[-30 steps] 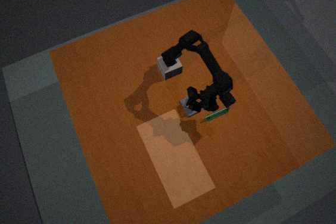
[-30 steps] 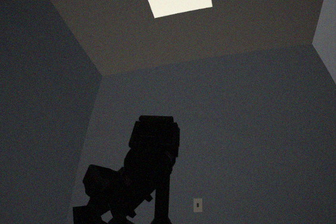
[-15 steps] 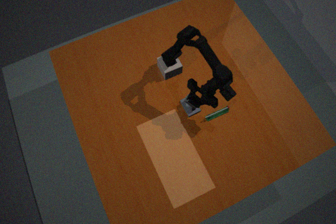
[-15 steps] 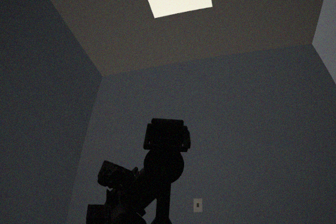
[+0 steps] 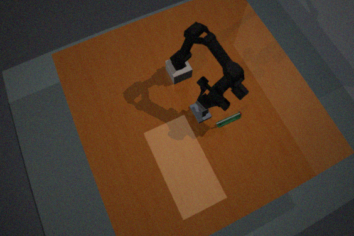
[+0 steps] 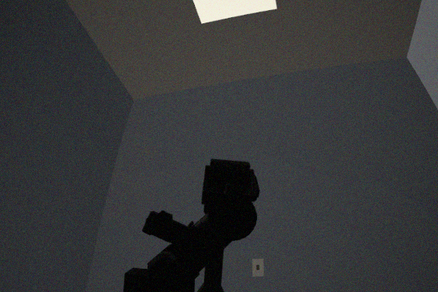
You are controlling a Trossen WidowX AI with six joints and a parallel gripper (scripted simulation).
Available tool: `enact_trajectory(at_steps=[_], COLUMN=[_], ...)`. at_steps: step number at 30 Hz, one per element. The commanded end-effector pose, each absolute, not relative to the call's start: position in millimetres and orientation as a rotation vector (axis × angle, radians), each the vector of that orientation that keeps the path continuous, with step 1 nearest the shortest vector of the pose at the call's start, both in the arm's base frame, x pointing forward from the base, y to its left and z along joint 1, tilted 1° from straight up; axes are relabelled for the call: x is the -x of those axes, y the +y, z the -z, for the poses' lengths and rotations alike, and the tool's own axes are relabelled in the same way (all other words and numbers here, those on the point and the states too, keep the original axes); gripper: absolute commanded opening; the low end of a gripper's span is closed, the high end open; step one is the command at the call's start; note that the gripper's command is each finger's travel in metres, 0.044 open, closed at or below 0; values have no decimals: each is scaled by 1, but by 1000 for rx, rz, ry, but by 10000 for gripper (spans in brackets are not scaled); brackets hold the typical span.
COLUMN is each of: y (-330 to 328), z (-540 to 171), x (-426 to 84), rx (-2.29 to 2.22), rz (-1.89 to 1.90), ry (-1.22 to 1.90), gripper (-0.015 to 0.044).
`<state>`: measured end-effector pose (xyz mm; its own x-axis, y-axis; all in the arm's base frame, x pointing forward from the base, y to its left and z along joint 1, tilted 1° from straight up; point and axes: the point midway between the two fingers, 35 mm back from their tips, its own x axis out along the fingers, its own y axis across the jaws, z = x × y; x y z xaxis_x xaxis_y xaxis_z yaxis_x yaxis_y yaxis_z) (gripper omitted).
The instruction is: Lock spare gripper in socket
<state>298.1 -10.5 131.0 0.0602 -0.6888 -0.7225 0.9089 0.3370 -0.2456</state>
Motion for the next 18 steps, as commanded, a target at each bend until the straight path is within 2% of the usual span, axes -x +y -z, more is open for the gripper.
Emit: enact_trajectory(at_steps=[1,18], y=[-10,-1], z=[-136,-139], x=[-294,-272], rx=[-375,-697], rz=[1261,1368], ry=[806,541], gripper=[0,0])
